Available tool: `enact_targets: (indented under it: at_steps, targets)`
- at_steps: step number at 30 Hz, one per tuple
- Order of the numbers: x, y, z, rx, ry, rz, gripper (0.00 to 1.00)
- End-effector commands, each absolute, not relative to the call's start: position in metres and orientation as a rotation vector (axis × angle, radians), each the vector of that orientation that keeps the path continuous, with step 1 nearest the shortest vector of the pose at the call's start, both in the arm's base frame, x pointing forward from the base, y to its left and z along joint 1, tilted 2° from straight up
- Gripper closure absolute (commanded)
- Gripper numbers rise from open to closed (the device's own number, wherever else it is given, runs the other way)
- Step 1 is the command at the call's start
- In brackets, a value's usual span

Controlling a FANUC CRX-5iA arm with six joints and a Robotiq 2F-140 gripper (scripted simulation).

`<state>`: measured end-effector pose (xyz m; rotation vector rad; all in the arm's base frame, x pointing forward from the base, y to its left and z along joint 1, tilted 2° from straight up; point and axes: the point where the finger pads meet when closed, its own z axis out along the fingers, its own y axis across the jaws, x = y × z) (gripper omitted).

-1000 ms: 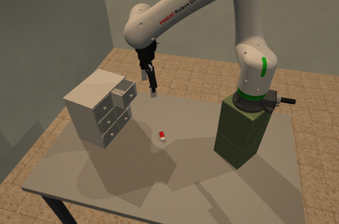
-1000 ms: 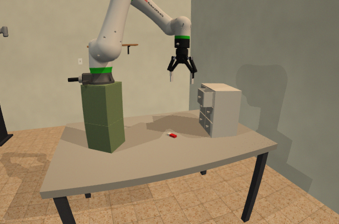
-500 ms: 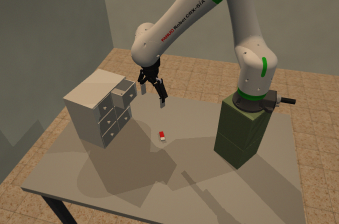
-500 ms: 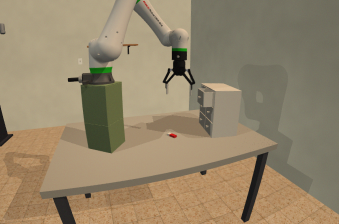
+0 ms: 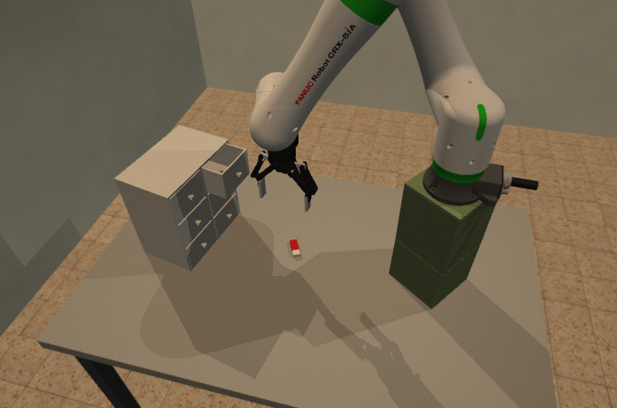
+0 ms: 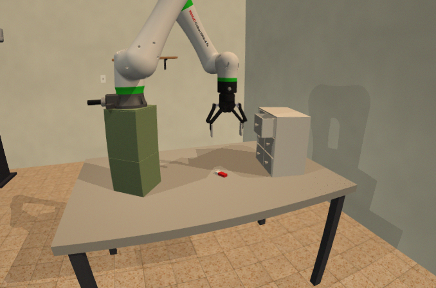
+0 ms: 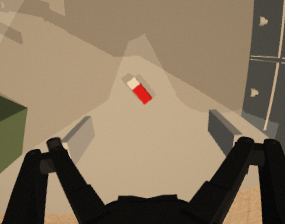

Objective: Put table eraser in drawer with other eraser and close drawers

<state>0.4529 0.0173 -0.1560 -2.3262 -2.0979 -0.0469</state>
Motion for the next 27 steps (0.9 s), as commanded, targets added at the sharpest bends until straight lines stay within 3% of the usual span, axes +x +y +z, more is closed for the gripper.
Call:
enact_targets:
  at_steps: [1,27]
  targets:
    - [0.449,0.018,-0.174,-2.223,-2.210,-0.048,0.00]
    - [0.433,0.020,-0.251,-1.730,-2.621,-0.050,0.00]
